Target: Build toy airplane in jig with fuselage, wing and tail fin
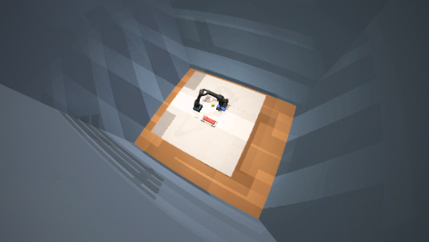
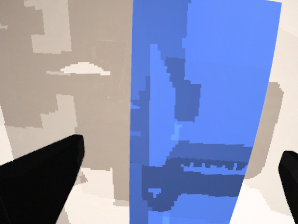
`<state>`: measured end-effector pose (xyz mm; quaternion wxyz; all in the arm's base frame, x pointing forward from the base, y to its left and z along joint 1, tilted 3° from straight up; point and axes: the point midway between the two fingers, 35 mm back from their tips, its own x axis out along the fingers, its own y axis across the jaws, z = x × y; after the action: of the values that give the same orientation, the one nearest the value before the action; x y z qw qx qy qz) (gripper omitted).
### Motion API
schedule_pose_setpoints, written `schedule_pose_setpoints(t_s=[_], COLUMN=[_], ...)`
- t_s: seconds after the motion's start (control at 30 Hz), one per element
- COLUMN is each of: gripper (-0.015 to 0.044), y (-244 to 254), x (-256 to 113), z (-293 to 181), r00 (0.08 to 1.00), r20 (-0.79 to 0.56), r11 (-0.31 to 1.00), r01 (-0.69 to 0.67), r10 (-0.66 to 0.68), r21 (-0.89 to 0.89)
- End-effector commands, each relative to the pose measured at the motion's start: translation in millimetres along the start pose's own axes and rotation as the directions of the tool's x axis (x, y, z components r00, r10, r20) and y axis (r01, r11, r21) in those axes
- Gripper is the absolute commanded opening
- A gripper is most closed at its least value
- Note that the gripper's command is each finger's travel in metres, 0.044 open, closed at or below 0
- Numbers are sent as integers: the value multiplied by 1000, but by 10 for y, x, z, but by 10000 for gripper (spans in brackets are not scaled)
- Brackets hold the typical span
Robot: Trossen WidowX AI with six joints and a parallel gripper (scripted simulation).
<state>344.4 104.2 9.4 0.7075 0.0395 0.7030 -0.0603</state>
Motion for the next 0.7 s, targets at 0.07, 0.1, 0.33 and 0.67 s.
schedule_pose_setpoints(t_s=[0.07, 0.1, 0.33, 0.67], gripper=[440, 440, 282, 138], y=[-8, -9, -9, -9], x=[126, 134, 136, 136], z=[-27, -28, -28, -28], r00=[1000, 1000, 1000, 1000], r20=[-9, -9, -9, -9], r11=[1000, 1000, 1000, 1000], r01=[2, 2, 2, 2], r10=[-2, -2, -2, -2], r21=[3, 3, 3, 3])
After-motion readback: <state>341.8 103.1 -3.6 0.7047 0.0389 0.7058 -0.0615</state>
